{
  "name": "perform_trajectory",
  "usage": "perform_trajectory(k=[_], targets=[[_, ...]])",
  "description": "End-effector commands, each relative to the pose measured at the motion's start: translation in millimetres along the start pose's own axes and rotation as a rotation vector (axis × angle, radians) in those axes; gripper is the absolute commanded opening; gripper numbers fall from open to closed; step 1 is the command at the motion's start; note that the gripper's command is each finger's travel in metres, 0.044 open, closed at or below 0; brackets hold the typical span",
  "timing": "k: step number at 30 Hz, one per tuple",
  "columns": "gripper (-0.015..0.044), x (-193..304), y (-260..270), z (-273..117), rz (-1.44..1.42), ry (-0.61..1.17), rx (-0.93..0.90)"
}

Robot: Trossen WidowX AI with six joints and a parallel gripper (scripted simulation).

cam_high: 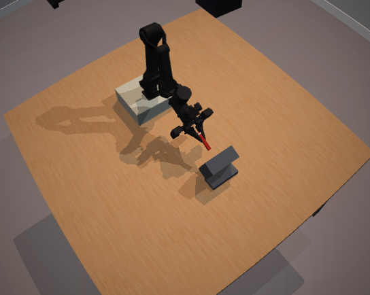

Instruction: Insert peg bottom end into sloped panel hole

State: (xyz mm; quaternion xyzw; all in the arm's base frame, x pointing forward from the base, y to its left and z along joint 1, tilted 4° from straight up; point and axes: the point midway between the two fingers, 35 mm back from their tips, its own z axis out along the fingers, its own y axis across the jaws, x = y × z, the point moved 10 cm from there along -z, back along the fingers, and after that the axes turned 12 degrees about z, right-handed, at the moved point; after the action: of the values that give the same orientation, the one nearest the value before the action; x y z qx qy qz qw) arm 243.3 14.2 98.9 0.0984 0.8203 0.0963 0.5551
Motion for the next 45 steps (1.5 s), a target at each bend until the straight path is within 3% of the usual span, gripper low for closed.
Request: perform_trajectory(k=[1,24,45], targets=[[0.0,1,0,1,-0.007,-0.009,0.0],[0.0,4,-1,28,-0.007,-0.026,-0.005],[0.0,4,-1,24,-0.001,-0.016,-0.005]])
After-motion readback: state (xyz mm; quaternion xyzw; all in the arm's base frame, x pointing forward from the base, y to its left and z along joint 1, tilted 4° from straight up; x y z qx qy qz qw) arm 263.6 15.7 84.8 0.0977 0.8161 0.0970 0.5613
